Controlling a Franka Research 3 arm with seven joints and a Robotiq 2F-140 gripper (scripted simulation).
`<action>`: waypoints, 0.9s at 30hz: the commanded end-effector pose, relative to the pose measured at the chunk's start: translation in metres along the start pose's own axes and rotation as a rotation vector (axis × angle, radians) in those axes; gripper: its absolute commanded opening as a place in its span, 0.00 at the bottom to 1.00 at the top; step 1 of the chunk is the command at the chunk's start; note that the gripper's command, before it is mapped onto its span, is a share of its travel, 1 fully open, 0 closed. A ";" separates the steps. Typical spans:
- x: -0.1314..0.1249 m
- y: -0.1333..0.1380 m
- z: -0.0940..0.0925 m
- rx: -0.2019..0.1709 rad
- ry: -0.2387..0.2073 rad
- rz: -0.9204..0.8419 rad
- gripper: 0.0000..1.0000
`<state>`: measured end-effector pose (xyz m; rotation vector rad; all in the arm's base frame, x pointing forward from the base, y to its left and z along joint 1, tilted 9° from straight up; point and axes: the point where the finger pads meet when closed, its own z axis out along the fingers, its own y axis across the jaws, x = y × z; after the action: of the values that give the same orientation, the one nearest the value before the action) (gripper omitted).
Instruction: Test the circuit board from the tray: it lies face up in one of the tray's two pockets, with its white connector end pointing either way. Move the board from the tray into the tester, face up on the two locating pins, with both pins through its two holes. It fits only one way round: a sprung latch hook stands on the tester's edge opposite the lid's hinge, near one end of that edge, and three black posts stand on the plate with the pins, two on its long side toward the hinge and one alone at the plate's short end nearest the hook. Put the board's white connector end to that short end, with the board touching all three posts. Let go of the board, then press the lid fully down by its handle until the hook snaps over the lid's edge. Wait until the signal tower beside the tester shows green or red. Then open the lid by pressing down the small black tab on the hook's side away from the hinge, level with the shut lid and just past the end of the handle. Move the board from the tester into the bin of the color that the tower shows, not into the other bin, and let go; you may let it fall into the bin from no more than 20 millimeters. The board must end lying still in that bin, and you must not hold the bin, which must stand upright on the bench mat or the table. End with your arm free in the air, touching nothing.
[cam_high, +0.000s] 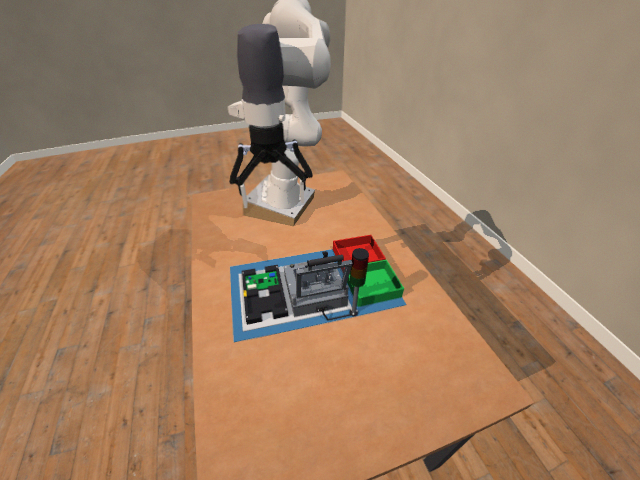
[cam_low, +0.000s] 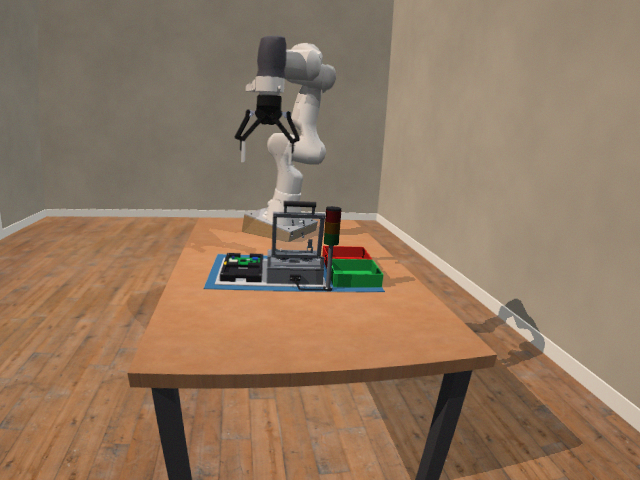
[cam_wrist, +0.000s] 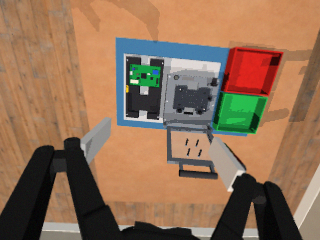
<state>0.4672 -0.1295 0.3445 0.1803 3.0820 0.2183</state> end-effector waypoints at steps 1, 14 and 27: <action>0.000 -0.002 0.001 -0.005 -0.010 0.167 1.00; 0.009 -0.015 0.008 -0.011 -0.016 0.409 1.00; 0.019 -0.028 0.016 -0.017 -0.020 0.651 1.00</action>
<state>0.4458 -0.1514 0.3248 0.9501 2.9600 0.2463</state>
